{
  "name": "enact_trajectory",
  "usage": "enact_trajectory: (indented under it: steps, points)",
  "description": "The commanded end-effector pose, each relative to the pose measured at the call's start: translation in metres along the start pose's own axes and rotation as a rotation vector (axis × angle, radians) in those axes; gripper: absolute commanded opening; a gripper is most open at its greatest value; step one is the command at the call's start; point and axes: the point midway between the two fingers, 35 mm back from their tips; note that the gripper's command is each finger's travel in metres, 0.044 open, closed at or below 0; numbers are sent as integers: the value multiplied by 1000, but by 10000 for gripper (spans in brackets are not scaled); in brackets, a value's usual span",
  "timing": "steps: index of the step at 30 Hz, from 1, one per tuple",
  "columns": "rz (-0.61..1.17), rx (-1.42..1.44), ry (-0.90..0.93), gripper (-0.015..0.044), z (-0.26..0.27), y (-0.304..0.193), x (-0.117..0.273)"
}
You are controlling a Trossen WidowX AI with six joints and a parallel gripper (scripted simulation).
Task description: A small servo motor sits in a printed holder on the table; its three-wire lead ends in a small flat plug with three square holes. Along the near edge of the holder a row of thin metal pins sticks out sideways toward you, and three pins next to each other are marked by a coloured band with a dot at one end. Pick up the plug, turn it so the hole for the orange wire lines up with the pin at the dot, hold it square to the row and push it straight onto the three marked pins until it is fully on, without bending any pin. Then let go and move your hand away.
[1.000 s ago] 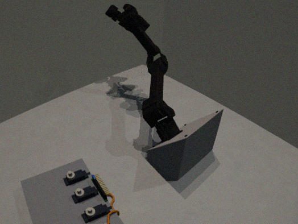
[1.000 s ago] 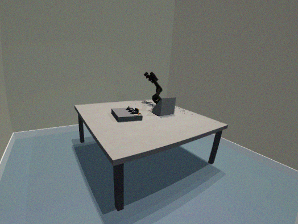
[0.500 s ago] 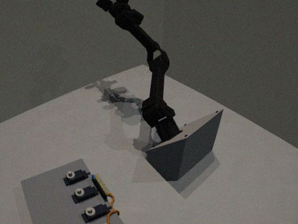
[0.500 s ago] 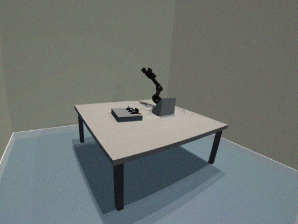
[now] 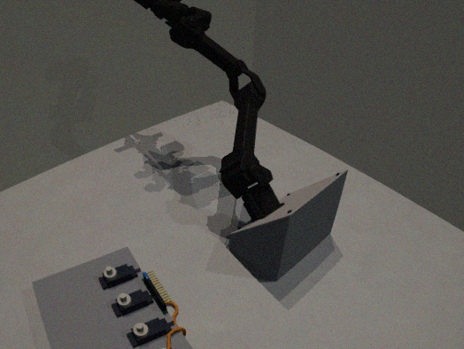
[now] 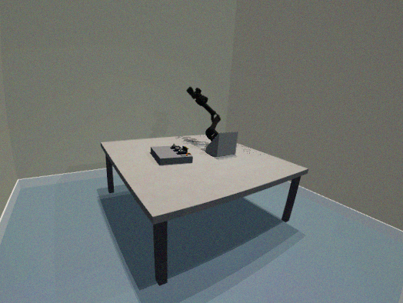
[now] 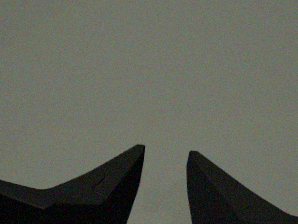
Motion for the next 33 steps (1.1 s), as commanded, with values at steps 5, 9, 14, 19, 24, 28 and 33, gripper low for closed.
enact_trajectory:
  steps: [5,9,14,19,24,28,33]
  points:
    - [7,12,159,115,53,-28,20]
    - [21,12,232,115,75,-42,31]
    - [49,8,320,115,100,-63,46]
    - [88,5,408,115,123,-86,63]
    - [142,-1,497,115,144,-113,83]
    - [190,-1,562,115,157,-135,99]
    - [261,-10,636,115,171,-163,121]
Point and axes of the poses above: the point midway between the two fingers, 35 mm back from their tips, its own x axis back along the fingers, its own z axis across the jaws, y = z × x, and after that the axes turned 7 degrees about -x, right-handed
